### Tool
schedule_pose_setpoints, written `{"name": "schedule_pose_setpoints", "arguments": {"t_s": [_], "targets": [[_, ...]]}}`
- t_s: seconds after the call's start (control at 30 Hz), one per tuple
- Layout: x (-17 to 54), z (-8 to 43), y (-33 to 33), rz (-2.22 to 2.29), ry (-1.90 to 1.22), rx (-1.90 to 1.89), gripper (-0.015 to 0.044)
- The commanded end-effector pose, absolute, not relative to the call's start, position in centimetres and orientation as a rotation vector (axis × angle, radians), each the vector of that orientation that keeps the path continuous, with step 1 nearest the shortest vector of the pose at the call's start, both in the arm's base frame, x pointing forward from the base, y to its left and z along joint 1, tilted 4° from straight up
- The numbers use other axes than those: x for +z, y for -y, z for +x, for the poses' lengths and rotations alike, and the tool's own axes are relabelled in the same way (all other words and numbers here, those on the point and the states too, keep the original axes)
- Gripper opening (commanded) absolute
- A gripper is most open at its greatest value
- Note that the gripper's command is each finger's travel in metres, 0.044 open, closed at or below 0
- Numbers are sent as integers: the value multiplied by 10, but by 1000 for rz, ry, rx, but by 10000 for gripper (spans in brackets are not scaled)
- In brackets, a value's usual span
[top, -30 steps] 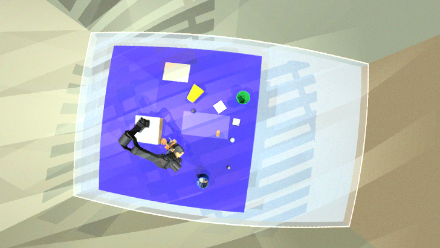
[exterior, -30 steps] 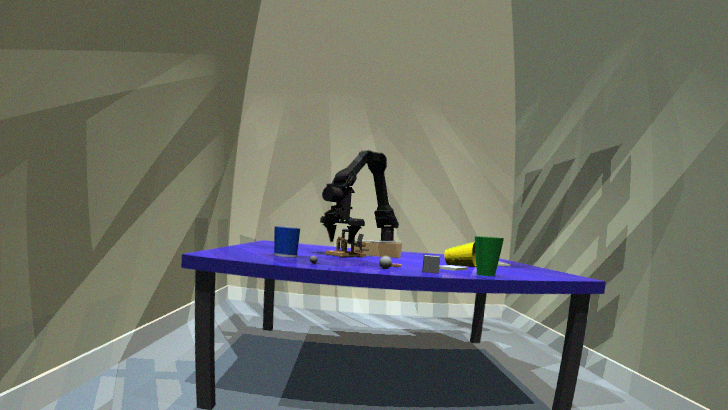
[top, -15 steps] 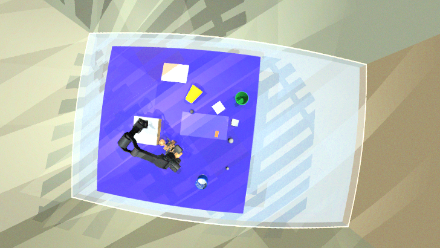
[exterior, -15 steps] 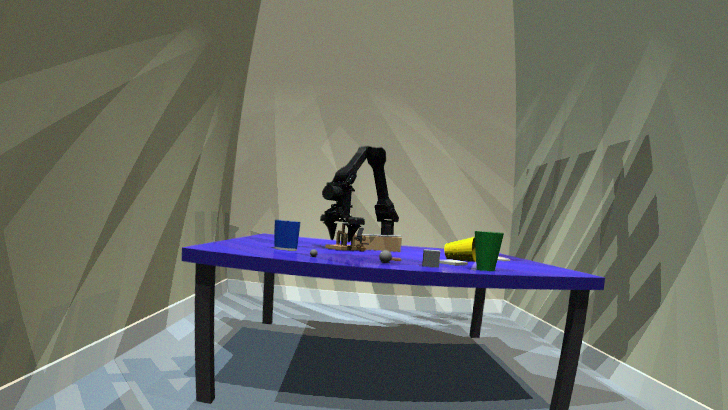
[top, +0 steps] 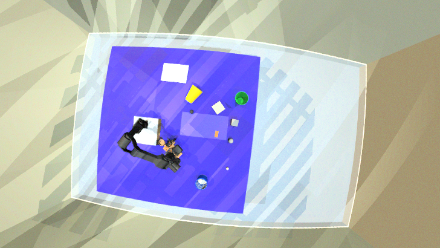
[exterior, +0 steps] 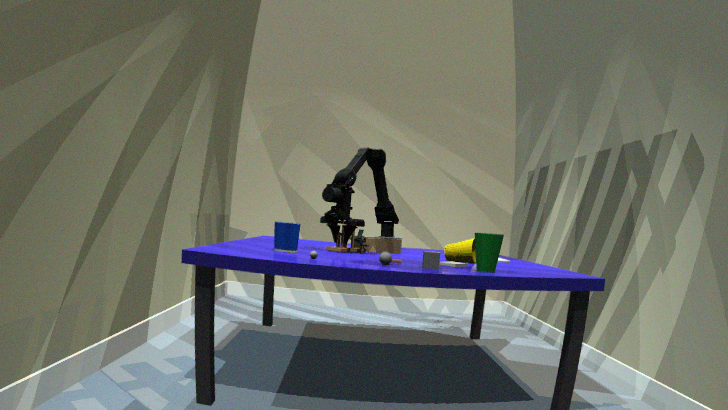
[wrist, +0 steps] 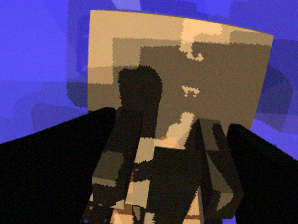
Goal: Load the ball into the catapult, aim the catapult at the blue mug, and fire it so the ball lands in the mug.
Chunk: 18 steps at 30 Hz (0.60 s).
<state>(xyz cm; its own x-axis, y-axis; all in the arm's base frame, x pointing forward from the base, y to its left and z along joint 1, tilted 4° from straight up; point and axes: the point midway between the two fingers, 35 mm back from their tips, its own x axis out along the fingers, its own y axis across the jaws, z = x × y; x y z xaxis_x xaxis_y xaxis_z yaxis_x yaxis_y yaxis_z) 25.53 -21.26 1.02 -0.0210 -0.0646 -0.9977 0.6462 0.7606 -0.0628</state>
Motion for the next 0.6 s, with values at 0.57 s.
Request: {"name": "schedule_pose_setpoints", "arguments": {"t_s": [0.57], "targets": [[47,258,211,495,-1496,-601,0]]}}
